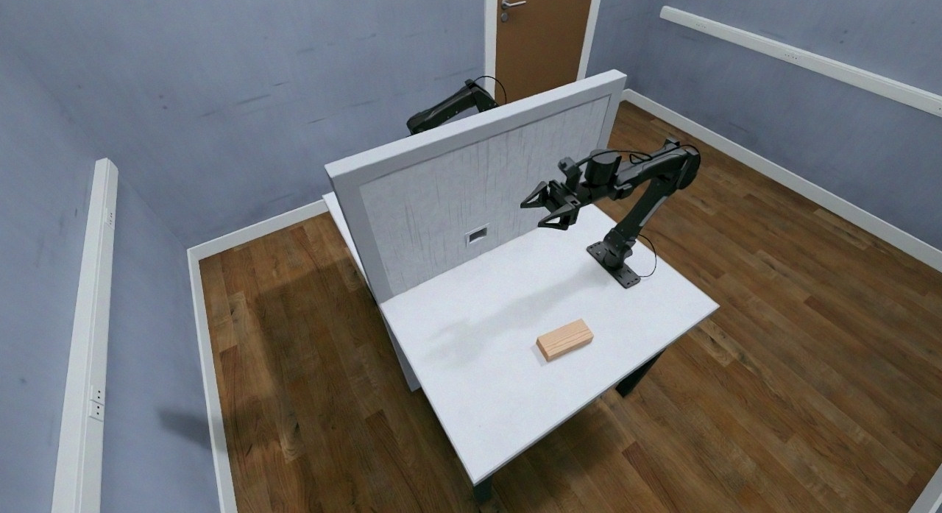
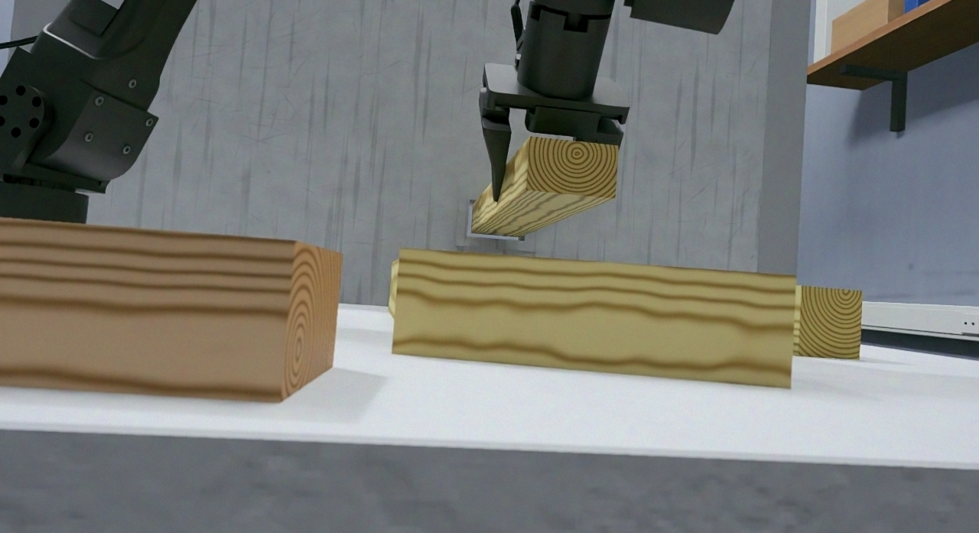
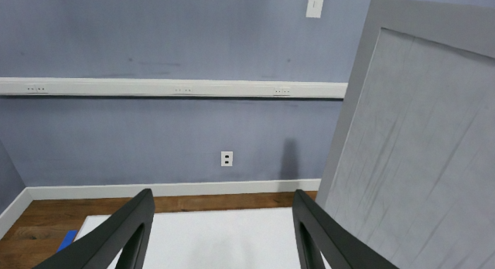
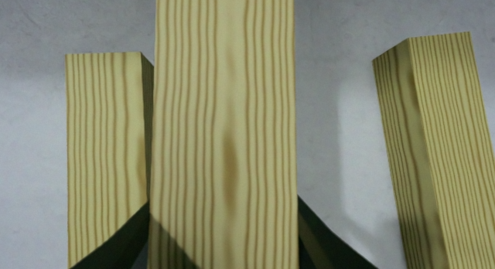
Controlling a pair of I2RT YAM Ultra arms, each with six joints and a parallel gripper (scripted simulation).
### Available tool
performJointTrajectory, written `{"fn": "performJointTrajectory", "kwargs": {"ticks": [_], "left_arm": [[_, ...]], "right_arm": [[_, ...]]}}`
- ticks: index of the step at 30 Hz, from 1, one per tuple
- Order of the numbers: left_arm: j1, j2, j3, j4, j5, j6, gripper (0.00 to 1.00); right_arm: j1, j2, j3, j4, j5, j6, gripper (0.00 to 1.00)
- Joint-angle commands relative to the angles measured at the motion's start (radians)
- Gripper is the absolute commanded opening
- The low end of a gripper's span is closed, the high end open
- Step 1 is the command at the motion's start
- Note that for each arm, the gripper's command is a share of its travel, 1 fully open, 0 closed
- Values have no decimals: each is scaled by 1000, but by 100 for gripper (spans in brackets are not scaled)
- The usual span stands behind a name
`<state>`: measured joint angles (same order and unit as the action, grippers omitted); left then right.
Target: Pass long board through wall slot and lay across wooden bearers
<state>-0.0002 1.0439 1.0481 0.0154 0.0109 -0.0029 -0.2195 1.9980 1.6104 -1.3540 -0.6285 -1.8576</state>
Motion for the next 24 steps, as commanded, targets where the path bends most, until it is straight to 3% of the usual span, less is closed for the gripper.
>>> {"fn": "performJointTrajectory", "kwargs": {"ticks": [1,24], "left_arm": [[11,-9,32,-6,9,-8,73],[11,-9,32,-6,9,-8,73]], "right_arm": [[-13,-46,32,-35,-51,-4,0],[-100,44,99,-130,-30,-121,0]]}}
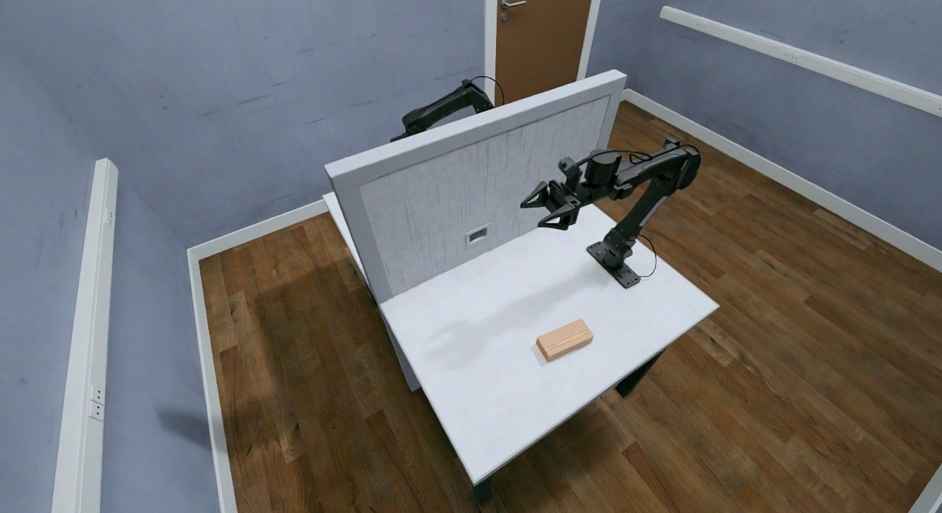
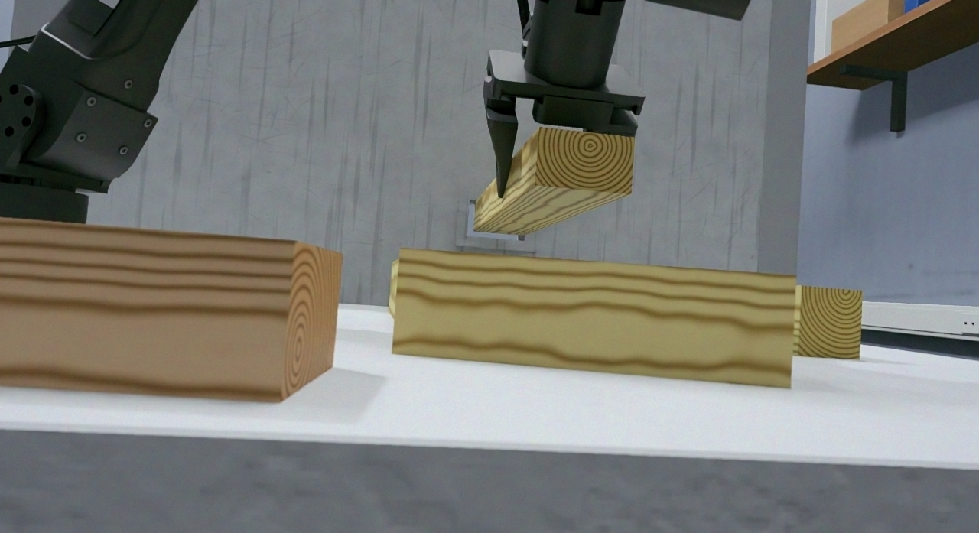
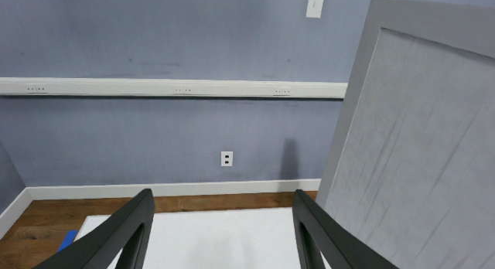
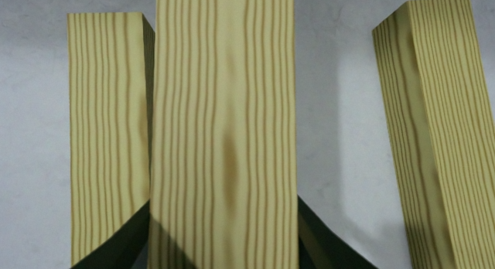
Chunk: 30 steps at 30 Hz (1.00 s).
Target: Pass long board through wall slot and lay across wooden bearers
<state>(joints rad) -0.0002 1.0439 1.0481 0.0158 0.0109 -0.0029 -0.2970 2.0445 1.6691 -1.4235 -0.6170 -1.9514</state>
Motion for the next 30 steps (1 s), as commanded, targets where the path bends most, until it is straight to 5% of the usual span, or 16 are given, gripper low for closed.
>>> {"fn": "performJointTrajectory", "kwargs": {"ticks": [1,15,30], "left_arm": [[11,-9,32,-7,9,-8,73],[11,-9,32,-7,9,-8,73],[11,-9,32,-7,9,-8,73]], "right_arm": [[-28,2,44,-64,-40,-31,0],[-24,-37,51,-61,-42,-21,0],[57,-195,-112,283,112,528,0]]}}
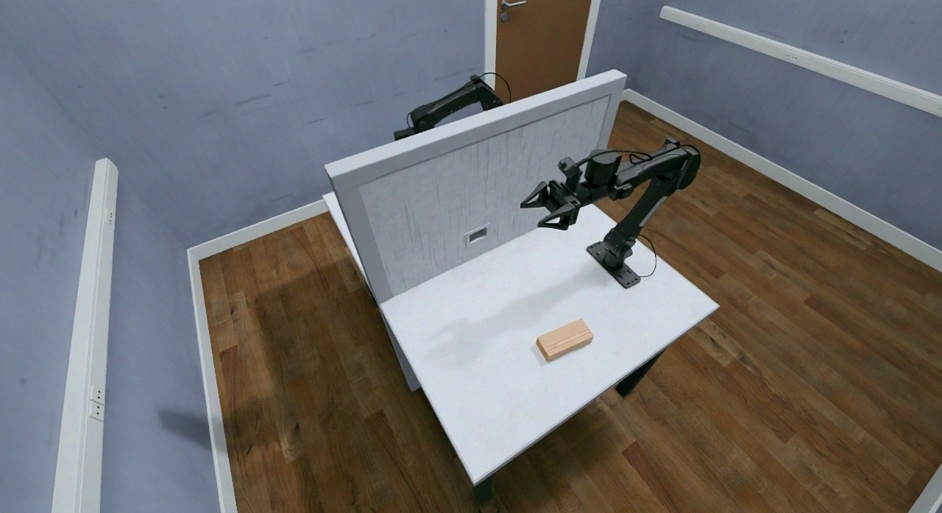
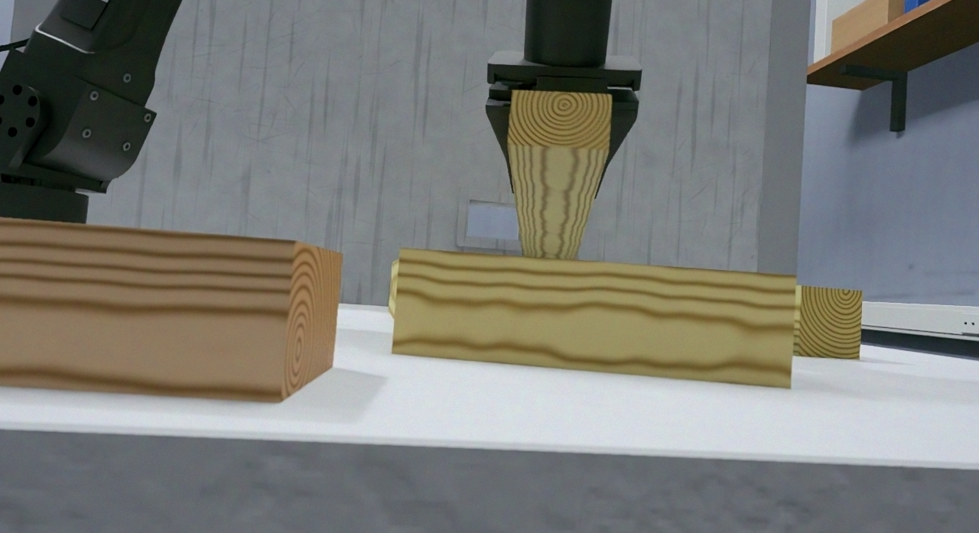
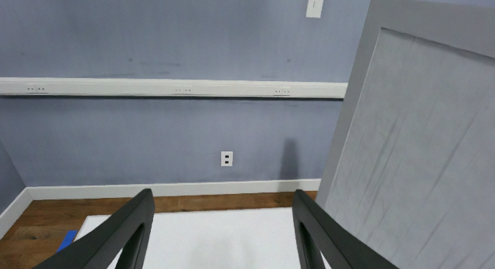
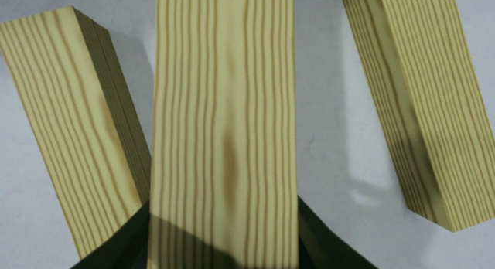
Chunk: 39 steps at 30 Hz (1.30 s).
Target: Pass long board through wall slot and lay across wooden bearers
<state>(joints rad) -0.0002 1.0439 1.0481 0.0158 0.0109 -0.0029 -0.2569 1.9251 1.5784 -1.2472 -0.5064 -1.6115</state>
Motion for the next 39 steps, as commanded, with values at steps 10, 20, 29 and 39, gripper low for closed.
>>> {"fn": "performJointTrajectory", "kwargs": {"ticks": [10,20,29,39], "left_arm": [[11,-9,32,-7,9,-8,73],[11,-9,32,-7,9,-8,73],[11,-9,32,-7,9,-8,73],[11,-9,32,-7,9,-8,73]], "right_arm": [[83,-236,-155,331,104,535,0],[146,-384,-309,584,239,955,0],[208,-490,-504,771,338,1348,0],[297,-605,-713,964,486,1604,0]]}}
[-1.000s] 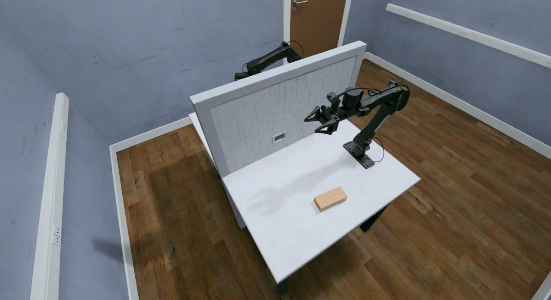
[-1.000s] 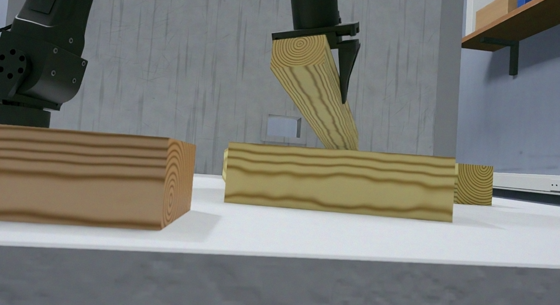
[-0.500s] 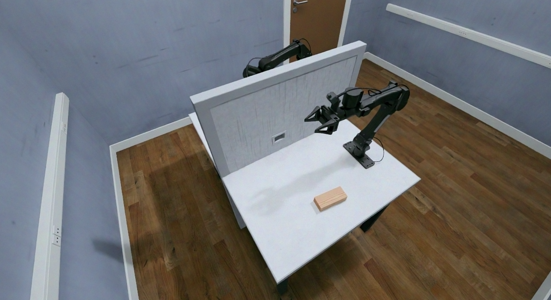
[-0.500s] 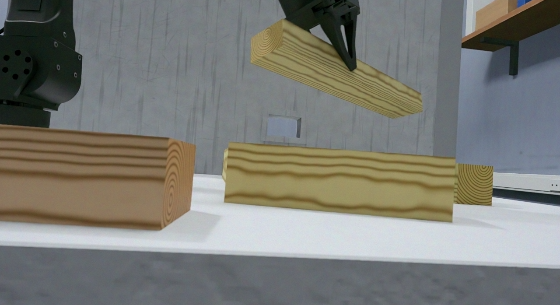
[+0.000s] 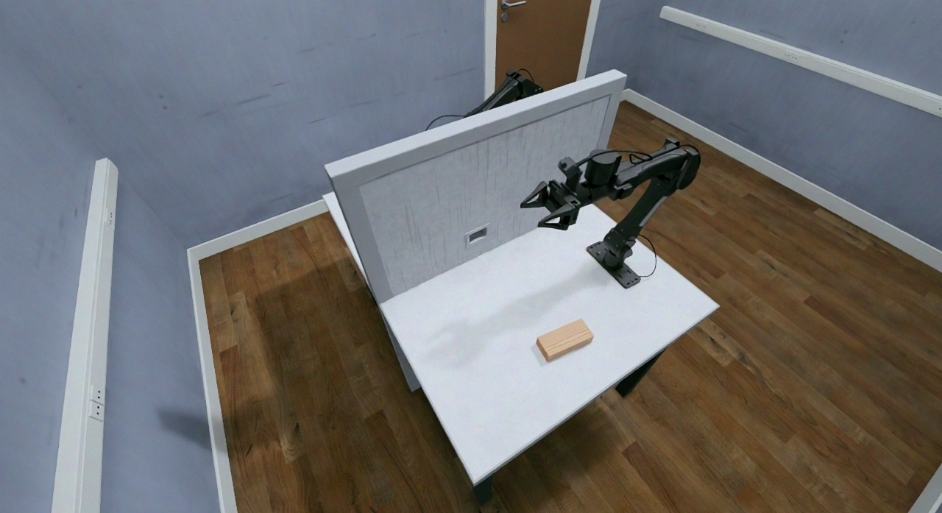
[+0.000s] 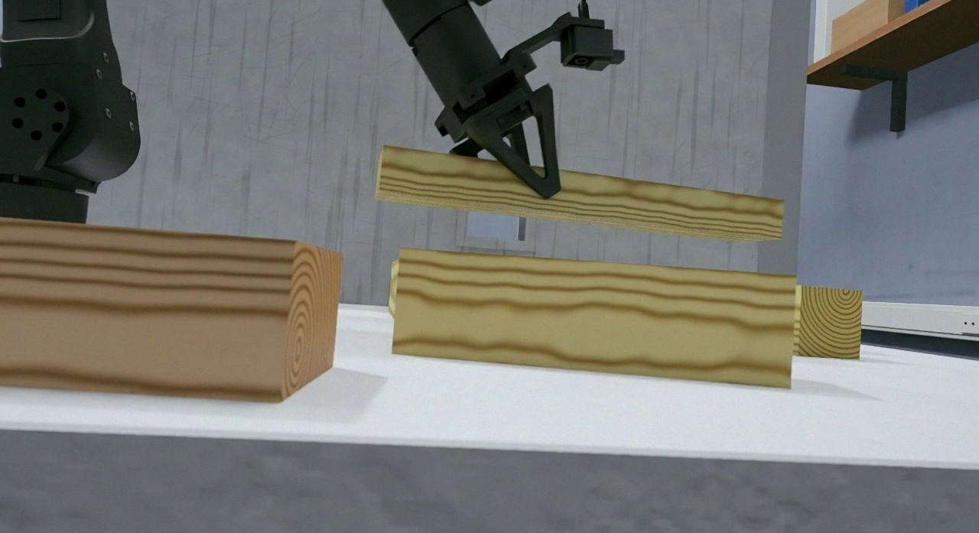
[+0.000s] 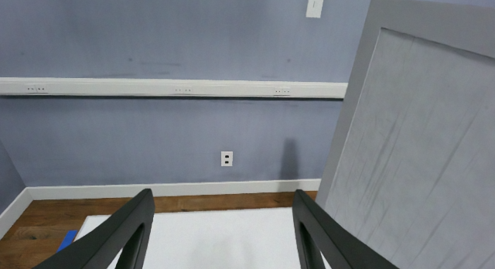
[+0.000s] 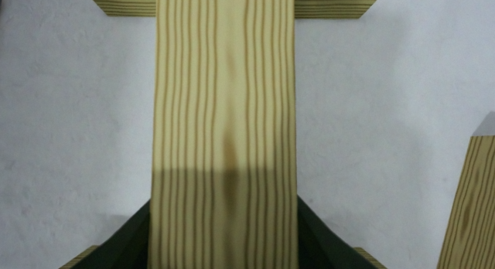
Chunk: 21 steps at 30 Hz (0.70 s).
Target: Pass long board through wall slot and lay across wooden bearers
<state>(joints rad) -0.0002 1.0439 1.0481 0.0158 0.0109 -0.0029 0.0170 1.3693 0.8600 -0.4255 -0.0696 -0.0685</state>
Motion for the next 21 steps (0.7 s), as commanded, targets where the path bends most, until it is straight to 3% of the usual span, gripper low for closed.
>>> {"fn": "performJointTrajectory", "kwargs": {"ticks": [1,18,21], "left_arm": [[11,-9,32,-7,9,-8,73],[11,-9,32,-7,9,-8,73],[11,-9,32,-7,9,-8,73]], "right_arm": [[33,-13,-1,126,58,24,0],[2,31,31,121,27,9,0],[1,-22,31,113,23,9,0]]}}
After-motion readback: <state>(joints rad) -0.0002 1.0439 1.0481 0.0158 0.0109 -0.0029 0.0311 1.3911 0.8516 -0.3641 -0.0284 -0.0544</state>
